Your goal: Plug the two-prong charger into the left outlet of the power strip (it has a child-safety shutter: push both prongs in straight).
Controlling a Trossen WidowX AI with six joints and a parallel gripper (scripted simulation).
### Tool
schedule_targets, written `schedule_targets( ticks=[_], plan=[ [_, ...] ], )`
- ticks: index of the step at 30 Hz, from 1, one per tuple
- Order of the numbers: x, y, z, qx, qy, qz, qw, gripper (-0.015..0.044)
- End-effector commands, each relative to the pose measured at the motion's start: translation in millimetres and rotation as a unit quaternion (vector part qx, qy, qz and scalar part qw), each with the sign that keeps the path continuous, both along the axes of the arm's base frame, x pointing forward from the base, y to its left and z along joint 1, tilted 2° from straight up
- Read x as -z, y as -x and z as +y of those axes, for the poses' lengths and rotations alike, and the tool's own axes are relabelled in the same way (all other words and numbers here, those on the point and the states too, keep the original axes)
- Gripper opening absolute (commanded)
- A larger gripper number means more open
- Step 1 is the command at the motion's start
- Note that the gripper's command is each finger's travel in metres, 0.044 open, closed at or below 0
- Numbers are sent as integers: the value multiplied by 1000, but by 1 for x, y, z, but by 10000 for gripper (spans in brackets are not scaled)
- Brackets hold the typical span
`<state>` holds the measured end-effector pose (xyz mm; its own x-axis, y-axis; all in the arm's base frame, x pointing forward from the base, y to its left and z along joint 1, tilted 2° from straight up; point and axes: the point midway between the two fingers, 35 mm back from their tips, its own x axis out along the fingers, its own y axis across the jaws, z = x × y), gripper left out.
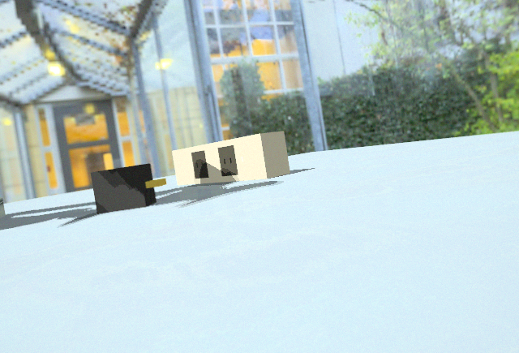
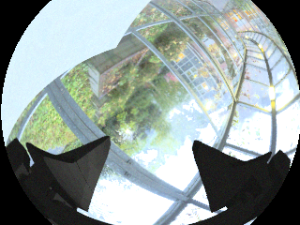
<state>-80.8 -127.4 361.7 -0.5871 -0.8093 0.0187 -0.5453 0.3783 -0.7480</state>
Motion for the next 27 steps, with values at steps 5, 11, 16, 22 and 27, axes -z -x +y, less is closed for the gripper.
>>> schedule_targets(
  ticks=[5, 11, 16, 22, 27],
  plan=[
    [-5, -12, -8, -21, 17, -1, 1000, 440],
    [-10, -34, -22, -61, 42, -7, 997, 440],
    [-13, -53, -33, -97, 58, -15, 993, 440],
    [-13, -77, -44, -143, 71, -32, 987, 440],
    [-12, -96, -53, -181, 79, -51, 979, 440]
  ],
)
